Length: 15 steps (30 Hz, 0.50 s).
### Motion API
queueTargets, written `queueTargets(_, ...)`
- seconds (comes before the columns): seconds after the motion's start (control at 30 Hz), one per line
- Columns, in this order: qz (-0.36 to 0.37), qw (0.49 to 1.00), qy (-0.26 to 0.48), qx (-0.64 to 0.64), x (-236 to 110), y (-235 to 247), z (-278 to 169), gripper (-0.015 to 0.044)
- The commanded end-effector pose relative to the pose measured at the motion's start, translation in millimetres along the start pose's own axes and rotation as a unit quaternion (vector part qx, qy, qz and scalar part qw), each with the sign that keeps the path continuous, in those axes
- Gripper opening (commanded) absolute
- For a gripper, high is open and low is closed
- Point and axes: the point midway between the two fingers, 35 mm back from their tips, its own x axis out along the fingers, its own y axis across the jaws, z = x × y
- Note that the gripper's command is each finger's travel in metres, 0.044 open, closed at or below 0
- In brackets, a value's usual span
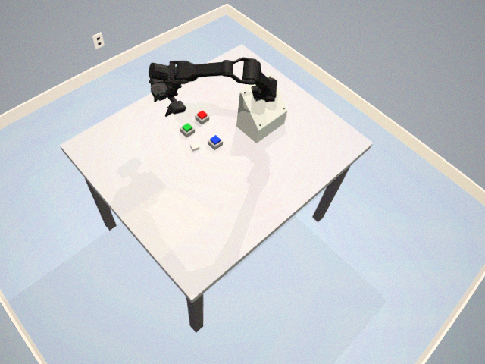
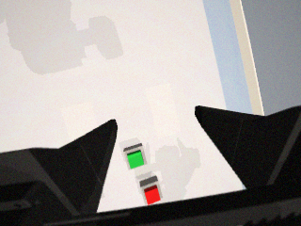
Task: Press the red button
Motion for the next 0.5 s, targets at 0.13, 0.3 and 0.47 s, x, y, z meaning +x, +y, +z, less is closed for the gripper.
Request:
queueTargets(0.13,0.044,0.989,0.14,-0.017,-10,-7,-145,0.04)
queueTargets(0.3,0.092,0.978,0.186,-0.03,-20,9,-199,0.04)
queueTargets(0.47,0.092,0.978,0.186,-0.03,-20,9,-199,0.04)
